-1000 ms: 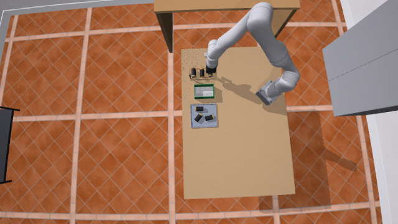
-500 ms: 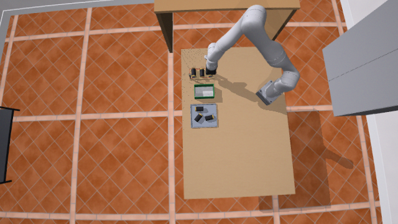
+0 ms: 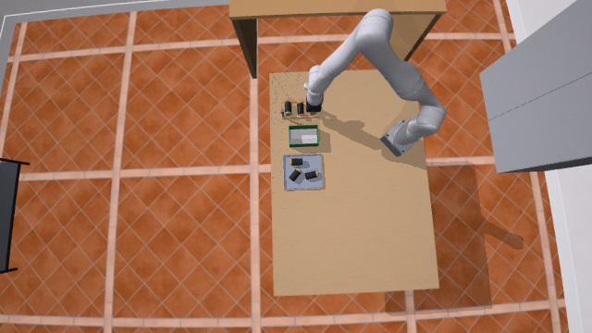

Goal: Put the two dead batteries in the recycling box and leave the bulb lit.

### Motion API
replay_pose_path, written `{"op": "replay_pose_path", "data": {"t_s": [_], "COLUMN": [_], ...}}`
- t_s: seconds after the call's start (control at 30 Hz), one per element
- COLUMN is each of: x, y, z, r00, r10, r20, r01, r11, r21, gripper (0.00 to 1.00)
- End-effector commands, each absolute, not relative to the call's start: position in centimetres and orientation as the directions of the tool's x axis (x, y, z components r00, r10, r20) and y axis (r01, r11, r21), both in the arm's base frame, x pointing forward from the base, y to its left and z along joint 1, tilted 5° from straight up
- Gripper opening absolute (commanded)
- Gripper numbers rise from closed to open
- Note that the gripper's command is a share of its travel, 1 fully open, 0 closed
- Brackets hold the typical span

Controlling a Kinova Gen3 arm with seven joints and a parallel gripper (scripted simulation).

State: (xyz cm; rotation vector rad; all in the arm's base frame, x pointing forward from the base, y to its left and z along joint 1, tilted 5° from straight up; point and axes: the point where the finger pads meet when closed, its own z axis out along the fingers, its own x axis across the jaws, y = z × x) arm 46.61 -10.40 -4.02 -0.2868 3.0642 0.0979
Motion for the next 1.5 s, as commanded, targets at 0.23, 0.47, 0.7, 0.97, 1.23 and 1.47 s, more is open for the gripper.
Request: {"op": "replay_pose_path", "data": {"t_s": [0.23, 0.47, 0.7, 0.97, 1.23, 1.47], "x": [46.7, 46.7, 46.7, 46.7, 46.6, 46.5], "y": [-10.4, -10.4, -10.4, -10.4, -10.4, -10.6], "z": [-4.0, -4.0, -4.0, -4.0, -3.3, -1.0], "r00": [-0.981, -0.981, -0.981, -0.981, -0.981, -0.981], "r10": [-0.183, -0.183, -0.183, -0.183, -0.183, -0.183], "r20": [-0.069, -0.069, -0.069, -0.069, -0.069, -0.069], "r01": [-0.187, -0.187, -0.187, -0.187, -0.187, -0.187], "r11": [0.981, 0.981, 0.981, 0.981, 0.981, 0.981], "r21": [0.057, 0.057, 0.057, 0.057, 0.057, 0.057], "gripper": [0.57, 0.57, 0.57, 0.57, 0.57, 0.57]}}
